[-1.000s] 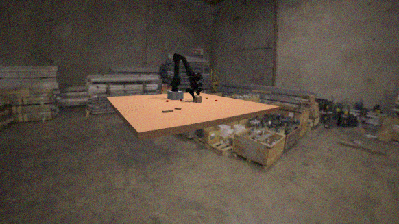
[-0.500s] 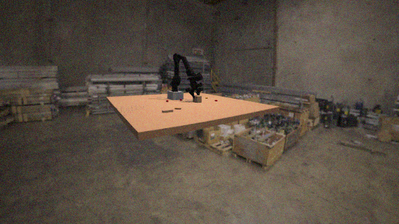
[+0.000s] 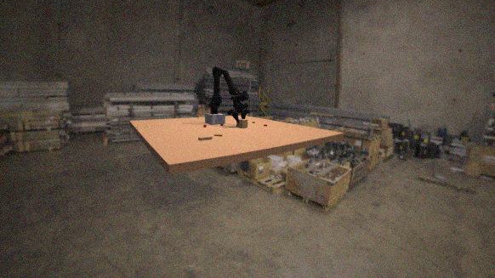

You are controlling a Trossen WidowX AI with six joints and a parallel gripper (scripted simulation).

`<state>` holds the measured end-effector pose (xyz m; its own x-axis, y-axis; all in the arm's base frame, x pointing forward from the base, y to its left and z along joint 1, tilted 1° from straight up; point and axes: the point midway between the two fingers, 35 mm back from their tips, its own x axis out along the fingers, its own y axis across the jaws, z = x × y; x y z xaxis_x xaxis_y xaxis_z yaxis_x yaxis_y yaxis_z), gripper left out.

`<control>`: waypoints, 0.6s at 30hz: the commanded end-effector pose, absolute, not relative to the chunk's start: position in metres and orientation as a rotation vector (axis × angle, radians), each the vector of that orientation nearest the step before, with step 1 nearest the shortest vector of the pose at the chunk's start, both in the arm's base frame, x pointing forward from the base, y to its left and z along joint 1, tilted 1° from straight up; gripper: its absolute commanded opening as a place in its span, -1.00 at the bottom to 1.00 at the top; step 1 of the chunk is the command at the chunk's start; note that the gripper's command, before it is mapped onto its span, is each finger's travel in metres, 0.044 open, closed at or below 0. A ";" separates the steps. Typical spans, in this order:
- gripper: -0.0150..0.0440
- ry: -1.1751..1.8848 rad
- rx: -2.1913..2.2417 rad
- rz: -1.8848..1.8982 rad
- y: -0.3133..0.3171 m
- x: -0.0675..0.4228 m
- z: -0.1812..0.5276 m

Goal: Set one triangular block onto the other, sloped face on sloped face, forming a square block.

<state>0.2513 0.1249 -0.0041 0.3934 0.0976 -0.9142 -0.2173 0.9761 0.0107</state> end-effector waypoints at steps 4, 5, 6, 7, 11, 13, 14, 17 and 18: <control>-0.14 1.150 -0.117 0.200 0.125 0.251 -0.004; -0.05 1.150 -0.117 0.200 0.125 0.251 -0.004; 0.04 1.150 -0.117 0.200 0.125 0.251 -0.004; 0.13 1.150 -0.117 0.200 0.125 0.251 -0.004; 0.49 1.150 -0.117 0.200 0.125 0.251 -0.004; 0.67 1.150 -0.117 0.200 0.125 0.251 -0.004; 0.75 1.150 -0.117 0.200 0.125 0.251 -0.004; 1.00 1.150 -0.117 0.200 0.125 0.251 -0.004; 1.00 1.150 -0.117 0.200 0.125 0.251 -0.004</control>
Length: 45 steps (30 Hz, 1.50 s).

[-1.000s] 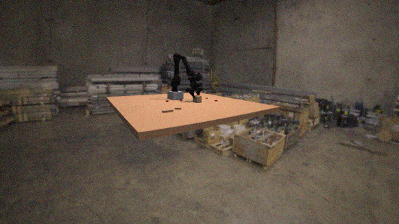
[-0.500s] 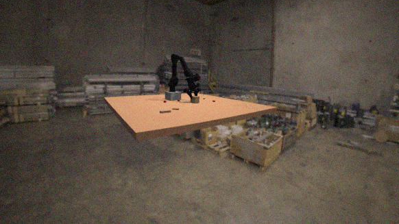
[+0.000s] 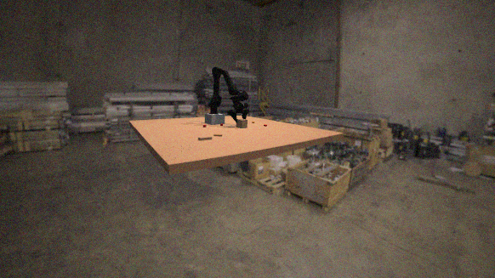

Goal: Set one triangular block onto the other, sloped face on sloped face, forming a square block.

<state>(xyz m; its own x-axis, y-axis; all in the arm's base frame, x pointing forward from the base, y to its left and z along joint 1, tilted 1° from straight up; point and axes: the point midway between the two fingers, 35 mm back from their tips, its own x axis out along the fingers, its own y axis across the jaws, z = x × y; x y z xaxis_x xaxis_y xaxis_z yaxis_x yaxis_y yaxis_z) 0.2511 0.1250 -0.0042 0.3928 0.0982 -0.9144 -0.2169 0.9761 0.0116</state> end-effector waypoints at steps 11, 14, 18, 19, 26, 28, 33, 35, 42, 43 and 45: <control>1.00 1.151 -0.116 0.200 0.126 0.242 0.033; 1.00 1.152 -0.116 0.200 0.121 0.226 0.069; 1.00 1.153 -0.116 0.200 0.114 0.208 0.097; 1.00 1.153 -0.116 0.200 0.114 0.208 0.097; 1.00 1.145 -0.117 0.209 0.118 0.213 0.093; 1.00 1.145 -0.117 0.209 0.118 0.213 0.093; 1.00 1.145 -0.117 0.209 0.118 0.213 0.093; 1.00 1.145 -0.117 0.209 0.118 0.213 0.093; 1.00 1.145 -0.117 0.209 0.118 0.213 0.093; 1.00 1.145 -0.117 0.209 0.118 0.213 0.093; 1.00 1.145 -0.117 0.209 0.118 0.213 0.093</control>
